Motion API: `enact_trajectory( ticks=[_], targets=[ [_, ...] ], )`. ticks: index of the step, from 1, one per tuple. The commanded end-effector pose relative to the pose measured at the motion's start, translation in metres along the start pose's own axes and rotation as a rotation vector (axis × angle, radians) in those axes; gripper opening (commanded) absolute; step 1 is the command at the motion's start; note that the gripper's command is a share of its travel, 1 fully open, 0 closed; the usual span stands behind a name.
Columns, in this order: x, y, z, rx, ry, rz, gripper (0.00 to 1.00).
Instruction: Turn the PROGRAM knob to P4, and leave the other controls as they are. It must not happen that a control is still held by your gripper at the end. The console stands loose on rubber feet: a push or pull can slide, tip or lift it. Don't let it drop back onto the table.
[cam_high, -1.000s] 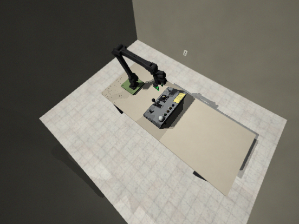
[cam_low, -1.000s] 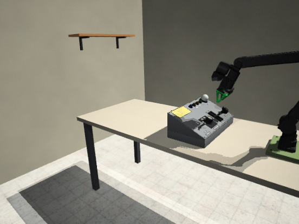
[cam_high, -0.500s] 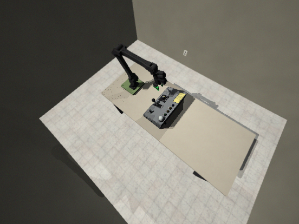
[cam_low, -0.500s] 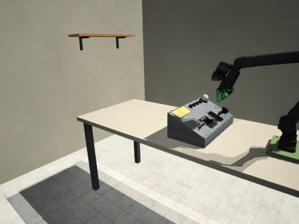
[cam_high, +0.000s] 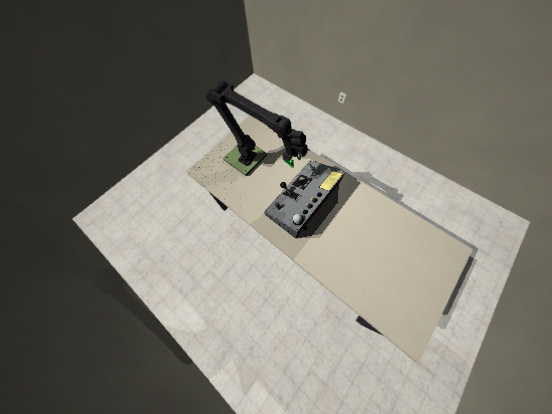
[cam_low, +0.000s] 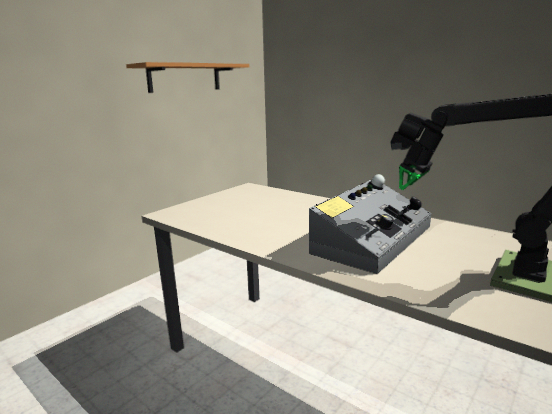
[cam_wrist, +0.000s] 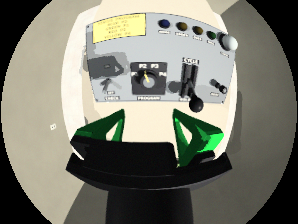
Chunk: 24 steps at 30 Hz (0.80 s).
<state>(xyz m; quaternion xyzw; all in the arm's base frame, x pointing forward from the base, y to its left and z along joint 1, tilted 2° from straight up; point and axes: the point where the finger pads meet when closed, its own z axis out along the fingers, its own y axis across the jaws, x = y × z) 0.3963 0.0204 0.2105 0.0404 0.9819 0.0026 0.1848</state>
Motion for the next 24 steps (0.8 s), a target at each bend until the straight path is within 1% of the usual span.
enact_trajectory(
  ticks=[1,10,11,13,14,19,24],
  targets=[
    [-0.017,0.001,-0.018,-0.005,-0.054,0.015,0.70],
    [-0.017,0.001,-0.018,-0.005,-0.054,0.015,0.70],
    [-0.017,0.001,-0.018,-0.005,-0.054,0.015,1.00],
    [-0.023,0.001,-0.021,-0.006,-0.061,0.015,1.00],
    [-0.030,0.002,-0.024,-0.007,-0.070,0.015,1.00],
    [-0.034,0.000,-0.022,-0.003,-0.059,0.015,1.00],
    [-0.047,-0.002,-0.022,-0.003,-0.058,0.004,1.00]
  ],
)
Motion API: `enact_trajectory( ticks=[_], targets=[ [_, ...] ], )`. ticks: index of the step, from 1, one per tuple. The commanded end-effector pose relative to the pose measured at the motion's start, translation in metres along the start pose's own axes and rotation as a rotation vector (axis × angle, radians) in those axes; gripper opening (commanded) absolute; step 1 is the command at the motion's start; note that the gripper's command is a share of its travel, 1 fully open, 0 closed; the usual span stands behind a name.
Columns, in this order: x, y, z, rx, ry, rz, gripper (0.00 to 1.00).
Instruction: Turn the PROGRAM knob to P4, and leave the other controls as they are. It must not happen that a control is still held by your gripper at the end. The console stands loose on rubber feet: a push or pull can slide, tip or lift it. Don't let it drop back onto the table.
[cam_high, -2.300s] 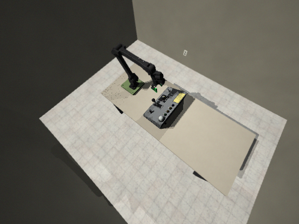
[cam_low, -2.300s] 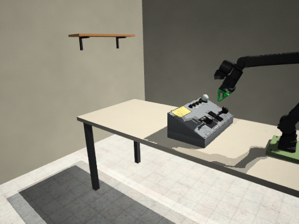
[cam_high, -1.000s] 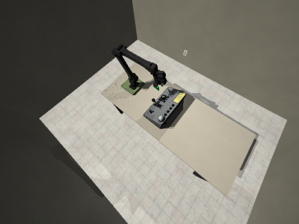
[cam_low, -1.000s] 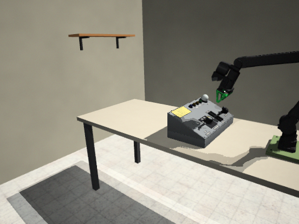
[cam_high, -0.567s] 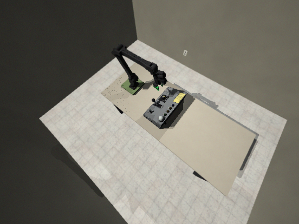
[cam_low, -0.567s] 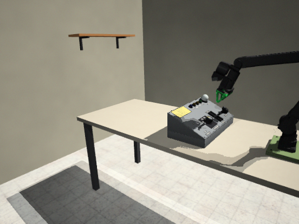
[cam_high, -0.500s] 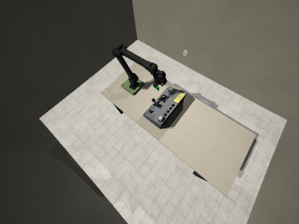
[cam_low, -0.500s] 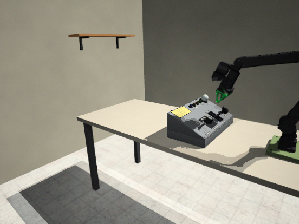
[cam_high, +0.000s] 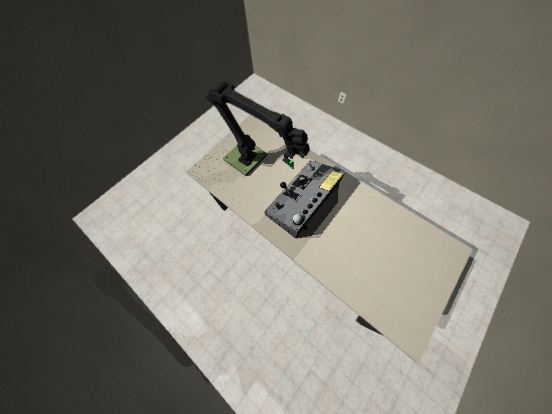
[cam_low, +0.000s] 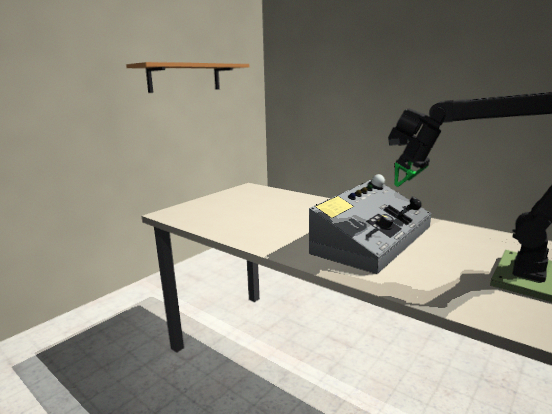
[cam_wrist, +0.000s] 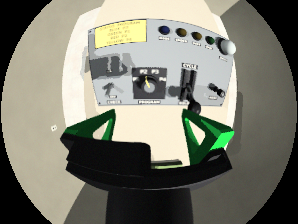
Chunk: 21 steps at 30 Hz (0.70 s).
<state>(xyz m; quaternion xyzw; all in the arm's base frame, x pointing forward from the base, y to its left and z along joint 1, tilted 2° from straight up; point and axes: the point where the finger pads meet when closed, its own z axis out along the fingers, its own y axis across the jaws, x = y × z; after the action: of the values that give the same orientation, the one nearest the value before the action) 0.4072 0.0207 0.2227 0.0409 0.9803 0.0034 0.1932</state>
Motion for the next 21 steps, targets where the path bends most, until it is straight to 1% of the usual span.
enact_trajectory(
  ticks=[1,8,10,16,21],
  targets=[
    [-0.037,-0.003,-0.014,-0.002,-0.040,0.003,1.00],
    [-0.067,-0.003,-0.014,-0.001,-0.041,0.003,1.00],
    [-0.067,-0.003,-0.014,-0.001,-0.041,0.003,1.00],
    [-0.088,-0.003,-0.014,-0.001,-0.041,0.003,1.00],
    [-0.098,-0.004,-0.013,-0.001,-0.041,0.003,1.00]
  ],
)
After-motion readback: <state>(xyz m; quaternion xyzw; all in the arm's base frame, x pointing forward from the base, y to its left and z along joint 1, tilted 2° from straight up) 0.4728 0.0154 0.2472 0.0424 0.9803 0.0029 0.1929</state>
